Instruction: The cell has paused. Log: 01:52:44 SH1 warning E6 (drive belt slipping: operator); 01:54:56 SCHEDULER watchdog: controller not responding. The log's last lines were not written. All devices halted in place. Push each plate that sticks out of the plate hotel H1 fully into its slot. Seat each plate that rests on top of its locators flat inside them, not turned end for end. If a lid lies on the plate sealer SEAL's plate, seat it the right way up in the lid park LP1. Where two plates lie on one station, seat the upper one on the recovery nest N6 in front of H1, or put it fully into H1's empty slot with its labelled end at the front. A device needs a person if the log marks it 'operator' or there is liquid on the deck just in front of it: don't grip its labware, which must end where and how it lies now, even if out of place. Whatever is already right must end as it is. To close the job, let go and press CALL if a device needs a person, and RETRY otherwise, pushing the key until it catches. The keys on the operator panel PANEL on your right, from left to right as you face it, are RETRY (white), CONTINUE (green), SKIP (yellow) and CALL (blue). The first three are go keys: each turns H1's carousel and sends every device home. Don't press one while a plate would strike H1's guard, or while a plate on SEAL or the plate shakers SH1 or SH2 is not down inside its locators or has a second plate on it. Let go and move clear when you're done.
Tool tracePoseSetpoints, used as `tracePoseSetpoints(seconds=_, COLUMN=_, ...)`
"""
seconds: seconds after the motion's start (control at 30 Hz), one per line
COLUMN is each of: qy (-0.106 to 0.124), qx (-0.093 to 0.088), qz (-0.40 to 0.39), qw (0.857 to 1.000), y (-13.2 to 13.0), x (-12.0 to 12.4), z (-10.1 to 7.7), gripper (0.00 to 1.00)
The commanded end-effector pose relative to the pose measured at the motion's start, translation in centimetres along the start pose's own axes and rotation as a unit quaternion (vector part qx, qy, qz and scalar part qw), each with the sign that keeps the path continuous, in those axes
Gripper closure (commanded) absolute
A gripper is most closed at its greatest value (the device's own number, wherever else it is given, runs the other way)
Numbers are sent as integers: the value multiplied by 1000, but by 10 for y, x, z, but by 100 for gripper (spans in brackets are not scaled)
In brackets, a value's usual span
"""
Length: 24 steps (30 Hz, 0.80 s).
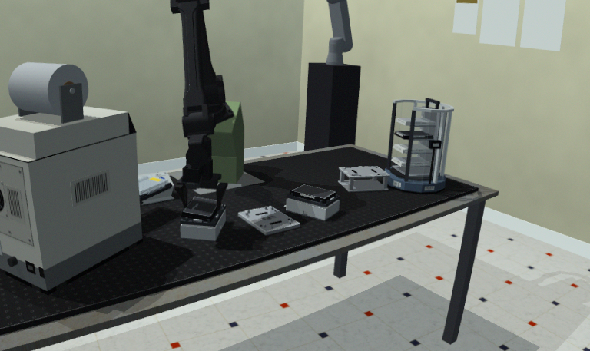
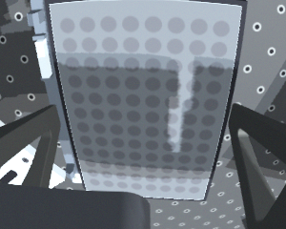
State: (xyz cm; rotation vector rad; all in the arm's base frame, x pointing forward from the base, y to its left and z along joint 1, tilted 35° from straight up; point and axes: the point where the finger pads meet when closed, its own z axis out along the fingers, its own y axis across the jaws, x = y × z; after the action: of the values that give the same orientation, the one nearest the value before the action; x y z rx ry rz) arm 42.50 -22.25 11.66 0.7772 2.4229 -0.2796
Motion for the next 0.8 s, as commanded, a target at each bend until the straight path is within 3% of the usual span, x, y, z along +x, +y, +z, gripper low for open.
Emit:
tracePoseSetpoints(seconds=0.0, qy=2, qx=2, qz=-3, qw=1000, y=-4, x=-1, z=9, gripper=0)
tracePoseSetpoints(seconds=0.57, qy=1, qx=2, qz=-3, qw=1000, y=-4, x=-3, z=8, gripper=0)
tracePoseSetpoints(seconds=0.77, qy=1, qx=2, qz=-3, qw=1000, y=-4, x=-3, z=8, gripper=12)
